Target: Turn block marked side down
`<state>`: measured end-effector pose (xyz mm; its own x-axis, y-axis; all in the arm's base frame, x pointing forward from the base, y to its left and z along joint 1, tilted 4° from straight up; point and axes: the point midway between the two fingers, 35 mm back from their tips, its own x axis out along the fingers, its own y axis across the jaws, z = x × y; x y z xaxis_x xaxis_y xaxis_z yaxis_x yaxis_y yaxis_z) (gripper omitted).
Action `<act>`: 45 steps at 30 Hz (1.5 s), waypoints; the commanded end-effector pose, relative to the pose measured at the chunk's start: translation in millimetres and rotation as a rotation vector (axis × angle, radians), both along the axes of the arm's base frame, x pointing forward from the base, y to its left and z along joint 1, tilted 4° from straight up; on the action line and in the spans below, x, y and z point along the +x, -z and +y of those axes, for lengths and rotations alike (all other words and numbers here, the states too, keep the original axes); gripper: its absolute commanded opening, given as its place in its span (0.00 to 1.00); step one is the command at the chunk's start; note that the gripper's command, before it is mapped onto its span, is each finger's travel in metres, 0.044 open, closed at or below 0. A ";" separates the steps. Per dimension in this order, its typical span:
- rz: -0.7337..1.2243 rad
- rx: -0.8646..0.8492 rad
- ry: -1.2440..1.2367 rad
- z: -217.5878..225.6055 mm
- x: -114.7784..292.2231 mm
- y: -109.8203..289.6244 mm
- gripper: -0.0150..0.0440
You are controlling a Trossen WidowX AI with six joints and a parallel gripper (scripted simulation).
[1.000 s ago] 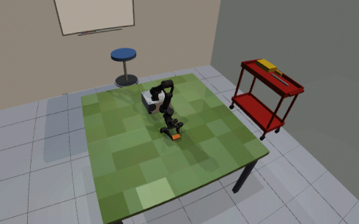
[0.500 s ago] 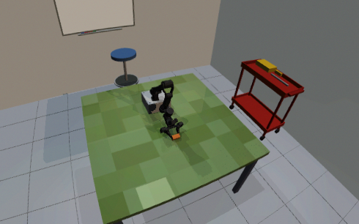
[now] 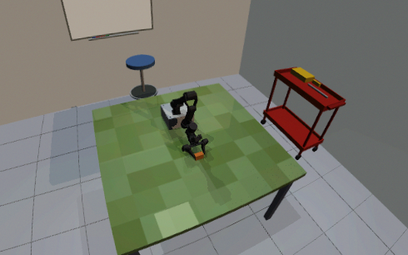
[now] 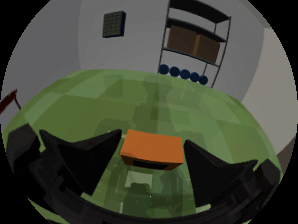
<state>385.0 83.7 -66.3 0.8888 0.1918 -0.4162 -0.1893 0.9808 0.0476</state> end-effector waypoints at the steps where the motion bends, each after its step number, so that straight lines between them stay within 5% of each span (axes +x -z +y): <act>1: -0.001 0.003 0.004 -0.4 0.1 -0.3 1.00; 33: 0.005 0.002 0.004 -0.3 0.8 -0.3 1.00; 45: 0.413 -0.079 -0.017 -2.9 0.6 -45.0 1.00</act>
